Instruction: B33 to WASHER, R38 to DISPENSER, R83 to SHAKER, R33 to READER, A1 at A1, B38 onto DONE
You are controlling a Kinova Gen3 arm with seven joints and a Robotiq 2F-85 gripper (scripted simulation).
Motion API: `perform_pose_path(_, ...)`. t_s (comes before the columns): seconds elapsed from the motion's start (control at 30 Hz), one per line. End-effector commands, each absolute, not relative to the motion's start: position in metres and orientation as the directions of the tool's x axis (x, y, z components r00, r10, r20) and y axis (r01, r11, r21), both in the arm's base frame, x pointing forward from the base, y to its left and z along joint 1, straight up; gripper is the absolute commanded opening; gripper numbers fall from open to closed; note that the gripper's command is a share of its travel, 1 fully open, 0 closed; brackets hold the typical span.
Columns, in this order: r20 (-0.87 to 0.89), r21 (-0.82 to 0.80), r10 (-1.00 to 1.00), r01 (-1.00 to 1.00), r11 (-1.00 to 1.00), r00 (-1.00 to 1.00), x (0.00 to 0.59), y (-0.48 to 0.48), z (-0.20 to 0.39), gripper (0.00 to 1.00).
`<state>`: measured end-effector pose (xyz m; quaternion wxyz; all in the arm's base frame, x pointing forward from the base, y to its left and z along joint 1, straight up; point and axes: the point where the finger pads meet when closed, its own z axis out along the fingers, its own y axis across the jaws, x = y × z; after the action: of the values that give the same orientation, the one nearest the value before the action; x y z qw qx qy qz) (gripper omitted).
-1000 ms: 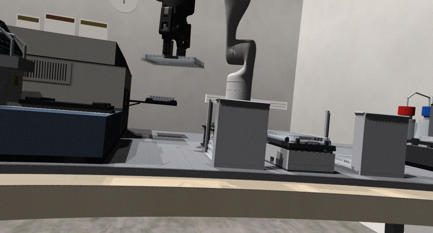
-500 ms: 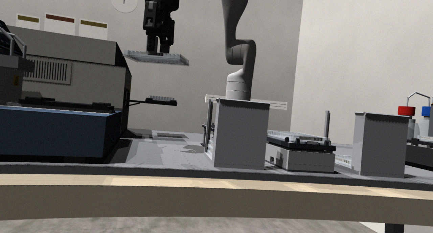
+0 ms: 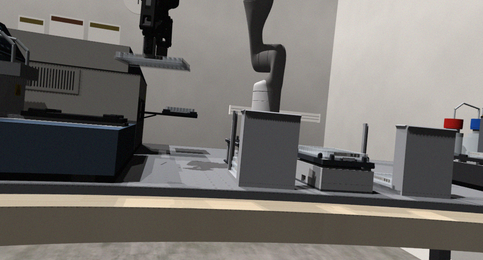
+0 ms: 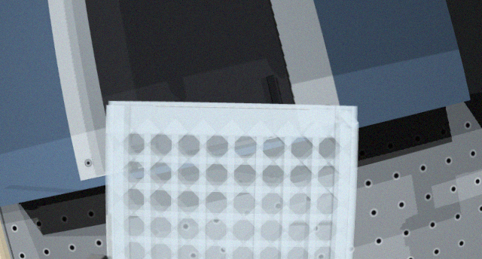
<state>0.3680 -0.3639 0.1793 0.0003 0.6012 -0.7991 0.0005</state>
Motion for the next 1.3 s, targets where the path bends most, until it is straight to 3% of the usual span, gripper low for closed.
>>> perform_pose_path(0.0, 0.001, -0.002, -0.962, -0.962, 0.274, -0.274, 0.369, -0.377, 0.180, 0.94)
perform_pose_path(1.27, 0.001, -0.002, -0.999, -0.999, 0.036, -0.036, 0.369, -0.483, 0.181, 0.94)
